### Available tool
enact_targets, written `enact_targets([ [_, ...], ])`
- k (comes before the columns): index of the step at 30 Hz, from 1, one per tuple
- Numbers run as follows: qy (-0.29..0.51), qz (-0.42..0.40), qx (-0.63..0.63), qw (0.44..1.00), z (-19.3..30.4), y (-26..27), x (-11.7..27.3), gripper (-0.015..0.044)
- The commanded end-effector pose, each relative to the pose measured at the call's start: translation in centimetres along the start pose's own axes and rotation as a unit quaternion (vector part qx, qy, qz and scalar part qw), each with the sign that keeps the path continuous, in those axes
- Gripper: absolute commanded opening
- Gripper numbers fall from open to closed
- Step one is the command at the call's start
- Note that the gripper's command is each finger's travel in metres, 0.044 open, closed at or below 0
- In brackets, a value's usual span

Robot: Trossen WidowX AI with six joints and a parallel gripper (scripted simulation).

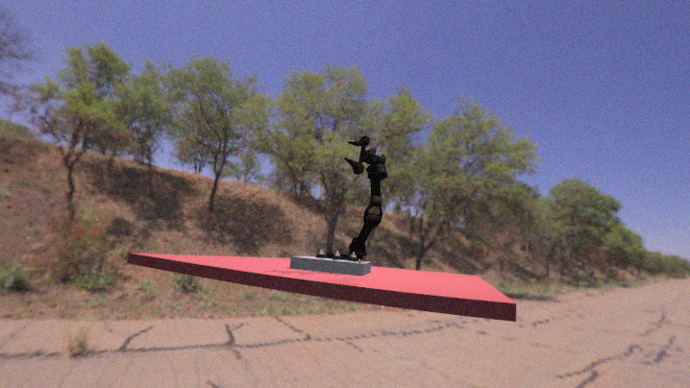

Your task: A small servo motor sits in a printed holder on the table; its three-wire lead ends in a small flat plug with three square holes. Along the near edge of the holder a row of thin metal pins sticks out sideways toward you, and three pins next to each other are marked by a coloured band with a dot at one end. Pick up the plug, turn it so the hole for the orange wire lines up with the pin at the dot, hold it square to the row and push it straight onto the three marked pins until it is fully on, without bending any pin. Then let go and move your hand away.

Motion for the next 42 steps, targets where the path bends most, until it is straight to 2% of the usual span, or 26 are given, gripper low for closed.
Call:
enact_targets([
  [1,-0.001,0.000,-0.001,1.000,0.0,0.0,0.0,0.0374],
  [11,-0.040,0.011,-0.019,0.999,0.0,-0.9,1.0,0.0115],
  [42,-0.175,0.047,-0.099,0.978,0.3,-3.7,4.5,0.0115],
])
Point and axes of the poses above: the point midway between the two fingers, 35 mm back from their tips, its own x axis back along the fingers, its own y axis across the jaws, z = x × y, the point moved 4 cm from there along x, back along the fingers, and after that the axes turned 11 degrees about -x, right-handed, at the moved point
